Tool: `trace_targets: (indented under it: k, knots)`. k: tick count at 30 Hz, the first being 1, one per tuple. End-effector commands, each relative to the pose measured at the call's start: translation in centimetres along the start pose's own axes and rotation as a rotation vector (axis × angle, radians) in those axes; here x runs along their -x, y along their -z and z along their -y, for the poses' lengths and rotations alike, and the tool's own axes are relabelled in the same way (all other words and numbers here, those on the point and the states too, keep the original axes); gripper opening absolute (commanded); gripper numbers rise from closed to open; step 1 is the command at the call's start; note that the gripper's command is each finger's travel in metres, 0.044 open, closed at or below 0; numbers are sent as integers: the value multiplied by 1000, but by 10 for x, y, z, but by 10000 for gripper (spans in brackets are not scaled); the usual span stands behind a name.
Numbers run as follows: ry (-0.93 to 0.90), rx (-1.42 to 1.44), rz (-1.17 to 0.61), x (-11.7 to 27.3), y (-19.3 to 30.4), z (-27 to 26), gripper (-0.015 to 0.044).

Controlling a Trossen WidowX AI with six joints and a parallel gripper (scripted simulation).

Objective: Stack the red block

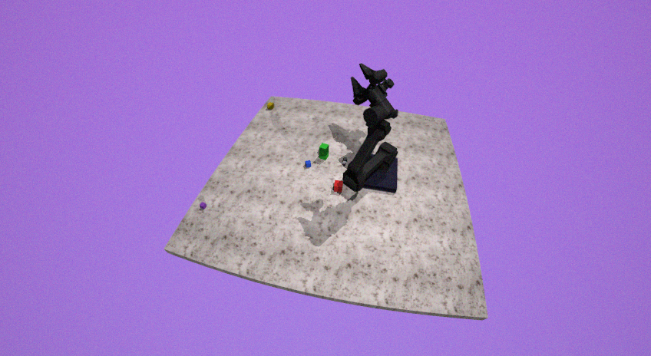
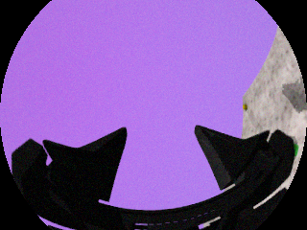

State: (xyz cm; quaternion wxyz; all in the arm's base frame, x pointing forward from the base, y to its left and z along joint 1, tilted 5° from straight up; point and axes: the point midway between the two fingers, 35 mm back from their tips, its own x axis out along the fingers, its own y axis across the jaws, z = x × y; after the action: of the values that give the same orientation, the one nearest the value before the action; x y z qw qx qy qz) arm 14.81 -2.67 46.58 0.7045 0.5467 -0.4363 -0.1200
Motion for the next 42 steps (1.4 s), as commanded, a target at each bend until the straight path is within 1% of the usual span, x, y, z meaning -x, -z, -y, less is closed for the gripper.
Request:
trace_targets:
  k: [1, 2, 11, 20, 32, 42]
  knots:
    - [-1, -2, -1, 0, -1, 0, 426]
    - [-3, -8, -4, 0, -2, -2, 440]
    - [-22, -117, -52, 1, -33, -16, 440]
    - [9, -226, -91, -9, -63, -12, 440]
    - [134, -329, -151, -35, -84, 22, 440]
    - [300, -356, -232, -58, -78, 68, 440]
